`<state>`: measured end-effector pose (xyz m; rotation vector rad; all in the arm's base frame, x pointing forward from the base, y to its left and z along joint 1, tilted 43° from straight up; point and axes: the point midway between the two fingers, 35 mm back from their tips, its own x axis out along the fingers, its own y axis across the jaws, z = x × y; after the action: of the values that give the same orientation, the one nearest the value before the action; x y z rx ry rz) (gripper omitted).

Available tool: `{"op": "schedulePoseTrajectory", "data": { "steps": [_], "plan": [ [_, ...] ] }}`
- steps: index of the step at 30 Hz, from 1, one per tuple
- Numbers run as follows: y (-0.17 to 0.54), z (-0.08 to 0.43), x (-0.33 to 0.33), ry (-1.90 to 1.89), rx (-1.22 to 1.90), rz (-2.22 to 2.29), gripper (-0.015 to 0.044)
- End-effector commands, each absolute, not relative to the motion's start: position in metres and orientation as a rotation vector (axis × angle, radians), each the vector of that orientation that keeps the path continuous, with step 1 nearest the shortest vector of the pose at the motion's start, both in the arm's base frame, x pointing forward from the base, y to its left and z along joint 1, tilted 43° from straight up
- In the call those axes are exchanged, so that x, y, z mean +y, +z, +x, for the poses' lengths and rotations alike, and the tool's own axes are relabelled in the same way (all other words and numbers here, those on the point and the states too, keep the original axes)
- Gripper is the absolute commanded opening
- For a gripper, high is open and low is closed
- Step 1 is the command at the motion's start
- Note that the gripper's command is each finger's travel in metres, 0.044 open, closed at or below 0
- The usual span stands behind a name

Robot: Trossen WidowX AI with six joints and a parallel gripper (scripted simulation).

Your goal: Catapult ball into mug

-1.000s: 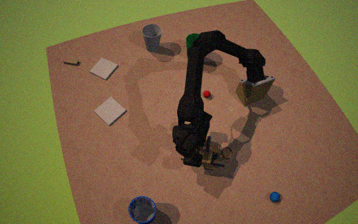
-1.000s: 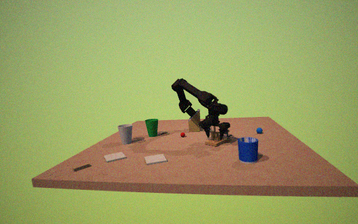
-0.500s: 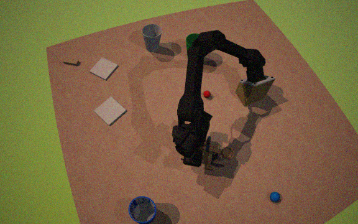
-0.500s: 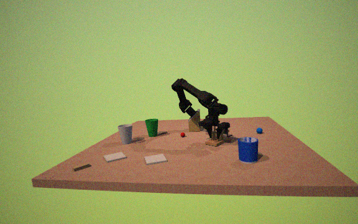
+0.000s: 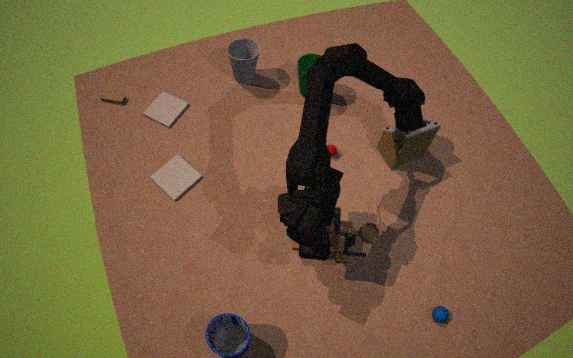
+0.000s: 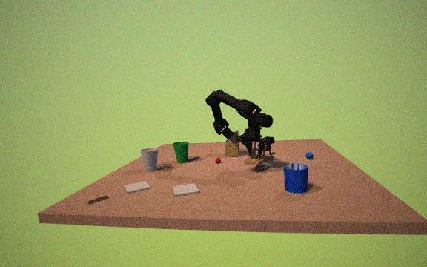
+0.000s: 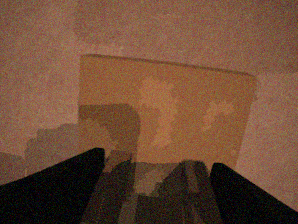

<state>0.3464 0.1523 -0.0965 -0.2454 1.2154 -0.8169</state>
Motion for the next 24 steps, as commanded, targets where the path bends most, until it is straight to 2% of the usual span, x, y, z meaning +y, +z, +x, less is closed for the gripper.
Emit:
{"op": "schedulePoseTrajectory", "data": {
  "steps": [1, 24],
  "plan": [
    [-0.093, 0.348, 0.157, -0.745, 1.258, -0.318, 0.0],
    [-0.106, 0.351, 0.17, -0.22, 1.509, -0.949, 0.0]
  ]
}}
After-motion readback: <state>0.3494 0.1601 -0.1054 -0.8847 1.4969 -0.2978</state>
